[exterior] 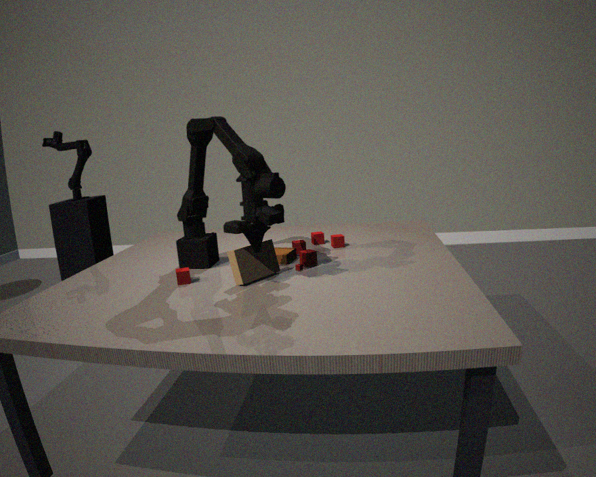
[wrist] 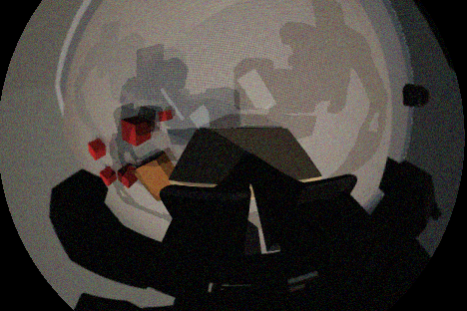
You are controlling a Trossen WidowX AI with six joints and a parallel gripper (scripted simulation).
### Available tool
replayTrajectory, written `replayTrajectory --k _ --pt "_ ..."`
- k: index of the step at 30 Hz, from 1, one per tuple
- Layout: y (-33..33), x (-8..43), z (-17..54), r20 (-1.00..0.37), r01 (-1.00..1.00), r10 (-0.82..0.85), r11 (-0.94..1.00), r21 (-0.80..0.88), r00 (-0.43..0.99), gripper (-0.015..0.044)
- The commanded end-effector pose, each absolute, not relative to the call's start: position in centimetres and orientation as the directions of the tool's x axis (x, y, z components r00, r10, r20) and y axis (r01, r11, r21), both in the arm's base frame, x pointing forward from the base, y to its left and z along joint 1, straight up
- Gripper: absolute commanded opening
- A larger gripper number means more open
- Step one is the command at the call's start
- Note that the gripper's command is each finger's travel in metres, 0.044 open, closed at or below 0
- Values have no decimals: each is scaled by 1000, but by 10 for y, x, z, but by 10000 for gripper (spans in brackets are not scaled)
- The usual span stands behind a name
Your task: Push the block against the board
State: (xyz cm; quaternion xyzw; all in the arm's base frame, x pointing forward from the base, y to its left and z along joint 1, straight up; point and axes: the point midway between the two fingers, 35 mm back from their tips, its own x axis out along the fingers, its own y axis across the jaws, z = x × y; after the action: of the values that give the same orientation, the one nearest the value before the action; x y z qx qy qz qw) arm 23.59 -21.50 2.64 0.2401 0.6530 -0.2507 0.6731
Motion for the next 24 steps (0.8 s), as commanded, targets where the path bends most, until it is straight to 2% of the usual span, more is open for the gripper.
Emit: replayTrajectory --k 1,24 --pt "-211 232 25 -1000 653 -20 757 0 23 0" --pt "-209 230 25 -1000 653 -20 757 0 23 0"
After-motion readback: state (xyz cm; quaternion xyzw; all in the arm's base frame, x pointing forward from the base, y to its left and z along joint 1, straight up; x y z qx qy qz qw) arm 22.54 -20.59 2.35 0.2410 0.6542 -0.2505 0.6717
